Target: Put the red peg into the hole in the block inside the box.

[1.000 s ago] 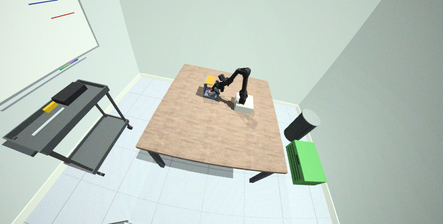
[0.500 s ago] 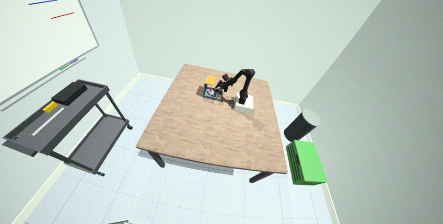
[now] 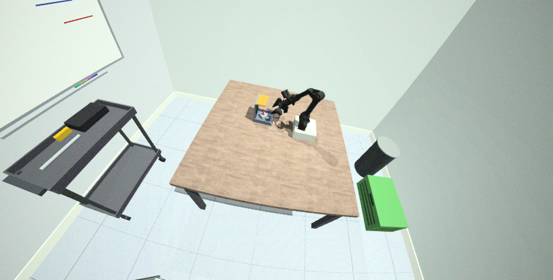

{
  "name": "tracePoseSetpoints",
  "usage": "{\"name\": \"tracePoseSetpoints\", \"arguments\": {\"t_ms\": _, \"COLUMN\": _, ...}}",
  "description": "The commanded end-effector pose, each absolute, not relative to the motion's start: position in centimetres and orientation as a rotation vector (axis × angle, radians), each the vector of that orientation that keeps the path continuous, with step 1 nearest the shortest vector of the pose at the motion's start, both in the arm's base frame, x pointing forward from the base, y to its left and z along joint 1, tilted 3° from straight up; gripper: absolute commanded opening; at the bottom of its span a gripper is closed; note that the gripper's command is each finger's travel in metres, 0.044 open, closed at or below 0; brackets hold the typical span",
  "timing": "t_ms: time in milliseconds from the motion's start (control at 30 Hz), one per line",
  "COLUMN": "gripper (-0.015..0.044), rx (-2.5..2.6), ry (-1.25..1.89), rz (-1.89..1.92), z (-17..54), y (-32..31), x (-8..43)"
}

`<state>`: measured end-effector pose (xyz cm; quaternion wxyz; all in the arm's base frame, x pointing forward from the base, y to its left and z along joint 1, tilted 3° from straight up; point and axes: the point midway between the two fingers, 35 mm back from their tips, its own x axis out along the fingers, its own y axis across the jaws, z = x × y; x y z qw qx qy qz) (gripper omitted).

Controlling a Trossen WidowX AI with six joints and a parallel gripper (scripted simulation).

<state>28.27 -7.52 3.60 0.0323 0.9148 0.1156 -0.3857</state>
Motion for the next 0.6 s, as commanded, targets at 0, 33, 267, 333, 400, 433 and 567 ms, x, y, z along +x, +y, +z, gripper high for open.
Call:
{"name": "tracePoseSetpoints", "arguments": {"t_ms": 0, "gripper": 0.044, "rx": 2.813, "ry": 0.364, "rz": -1.182, "z": 4.5, "y": -7.6, "x": 27.6}}
{"name": "tracePoseSetpoints", "arguments": {"t_ms": 33, "gripper": 0.044, "rx": 2.813, "ry": 0.364, "rz": -1.182, "z": 4.7, "y": -7.6, "x": 27.4}}
{"name": "tracePoseSetpoints", "arguments": {"t_ms": 267, "gripper": 0.044, "rx": 2.814, "ry": 0.363, "rz": -1.181, "z": 6.1, "y": -7.7, "x": 25.9}}
{"name": "tracePoseSetpoints", "arguments": {"t_ms": 333, "gripper": 0.044, "rx": 2.815, "ry": 0.363, "rz": -1.181, "z": 6.5, "y": -7.6, "x": 25.4}}
{"name": "tracePoseSetpoints", "arguments": {"t_ms": 400, "gripper": 0.044, "rx": 2.815, "ry": 0.363, "rz": -1.18, "z": 6.9, "y": -7.6, "x": 25.0}}
{"name": "tracePoseSetpoints", "arguments": {"t_ms": 433, "gripper": 0.044, "rx": 2.815, "ry": 0.363, "rz": -1.18, "z": 7.1, "y": -7.6, "x": 24.8}}
{"name": "tracePoseSetpoints", "arguments": {"t_ms": 567, "gripper": 0.044, "rx": 2.816, "ry": 0.363, "rz": -1.18, "z": 7.2, "y": -7.6, "x": 24.7}}
